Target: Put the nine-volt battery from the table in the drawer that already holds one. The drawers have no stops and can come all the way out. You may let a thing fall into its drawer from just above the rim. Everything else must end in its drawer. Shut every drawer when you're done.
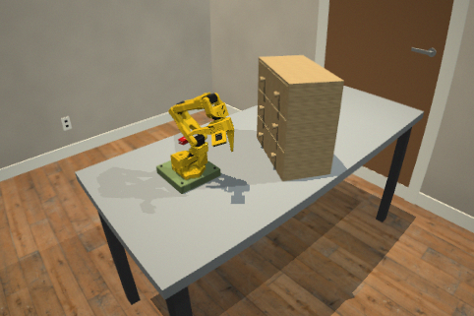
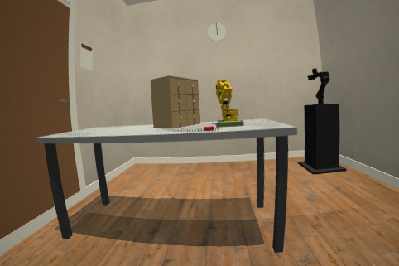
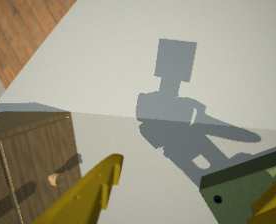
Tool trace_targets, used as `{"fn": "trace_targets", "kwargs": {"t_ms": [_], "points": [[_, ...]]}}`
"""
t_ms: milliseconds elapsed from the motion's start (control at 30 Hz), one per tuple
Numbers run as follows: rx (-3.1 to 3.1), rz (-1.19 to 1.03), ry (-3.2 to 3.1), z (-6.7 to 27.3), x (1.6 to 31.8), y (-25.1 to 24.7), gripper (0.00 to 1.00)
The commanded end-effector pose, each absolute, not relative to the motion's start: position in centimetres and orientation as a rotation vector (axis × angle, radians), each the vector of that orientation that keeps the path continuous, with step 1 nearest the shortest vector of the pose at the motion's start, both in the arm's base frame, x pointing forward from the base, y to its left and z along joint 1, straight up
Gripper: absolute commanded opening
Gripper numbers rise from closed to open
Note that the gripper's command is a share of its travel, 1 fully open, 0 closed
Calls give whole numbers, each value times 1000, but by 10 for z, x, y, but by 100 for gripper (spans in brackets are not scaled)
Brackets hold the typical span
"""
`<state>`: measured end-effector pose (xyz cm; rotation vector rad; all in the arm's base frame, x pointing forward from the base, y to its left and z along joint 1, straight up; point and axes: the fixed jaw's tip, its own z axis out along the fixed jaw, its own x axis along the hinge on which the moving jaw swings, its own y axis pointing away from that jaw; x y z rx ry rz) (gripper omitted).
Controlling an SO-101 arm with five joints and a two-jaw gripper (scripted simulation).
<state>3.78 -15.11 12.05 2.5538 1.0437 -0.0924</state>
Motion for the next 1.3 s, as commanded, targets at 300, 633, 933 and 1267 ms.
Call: {"fn": "trace_targets", "kwargs": {"t_ms": [300, 633, 933, 1267], "points": [[2552, -92, 1043, 121, 38, -151, 100], [2496, -94, 1158, 120, 45, -149, 50], [2180, -106, 1634, 117, 74, -136, 50], [1825, -117, 1991, 113, 96, -119, 50]]}}
